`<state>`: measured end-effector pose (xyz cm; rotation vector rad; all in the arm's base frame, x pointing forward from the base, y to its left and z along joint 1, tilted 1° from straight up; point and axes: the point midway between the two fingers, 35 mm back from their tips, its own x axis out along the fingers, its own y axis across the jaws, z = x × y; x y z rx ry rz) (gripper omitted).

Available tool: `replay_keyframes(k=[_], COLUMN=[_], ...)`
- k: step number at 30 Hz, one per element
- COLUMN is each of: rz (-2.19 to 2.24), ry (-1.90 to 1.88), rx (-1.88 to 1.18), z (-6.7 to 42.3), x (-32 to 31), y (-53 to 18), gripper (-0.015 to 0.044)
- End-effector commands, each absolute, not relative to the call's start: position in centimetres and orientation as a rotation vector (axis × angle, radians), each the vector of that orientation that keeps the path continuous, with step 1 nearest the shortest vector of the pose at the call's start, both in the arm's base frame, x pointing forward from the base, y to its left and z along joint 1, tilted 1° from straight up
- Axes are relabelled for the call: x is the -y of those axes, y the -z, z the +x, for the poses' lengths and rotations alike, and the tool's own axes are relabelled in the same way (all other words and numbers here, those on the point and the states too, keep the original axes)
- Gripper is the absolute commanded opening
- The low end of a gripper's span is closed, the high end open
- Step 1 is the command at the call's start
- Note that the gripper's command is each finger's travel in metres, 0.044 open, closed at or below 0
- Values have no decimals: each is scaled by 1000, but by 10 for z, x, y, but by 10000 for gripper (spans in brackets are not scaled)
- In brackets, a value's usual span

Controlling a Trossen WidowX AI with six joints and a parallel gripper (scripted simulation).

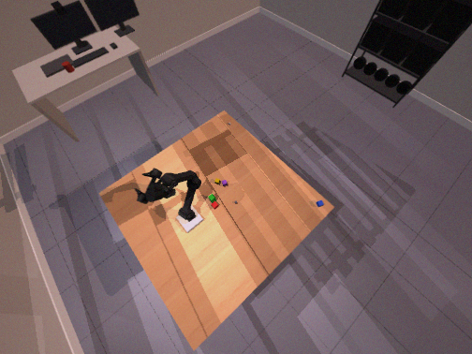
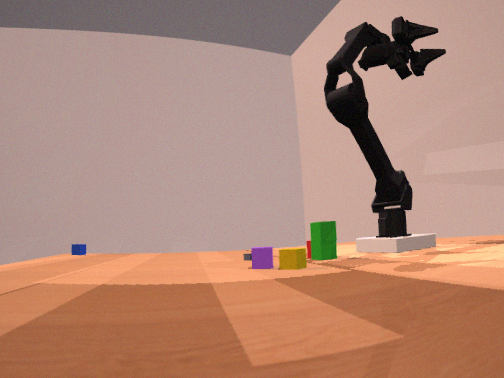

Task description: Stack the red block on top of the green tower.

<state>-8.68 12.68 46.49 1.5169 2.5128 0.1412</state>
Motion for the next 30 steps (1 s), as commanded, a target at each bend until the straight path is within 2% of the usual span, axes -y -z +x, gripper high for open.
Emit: replay_keyframes(k=[1,2,17,30], rz=[1509,1485,765,161], ry=[-141,-139,-108,-87], rx=[-2516,-2527,-2708,-2669], z=[-88,-91,-169,-183], x=[-126,-124,-38,57], y=[-464,-463,-419,-374], gripper=[426,440,440,440])
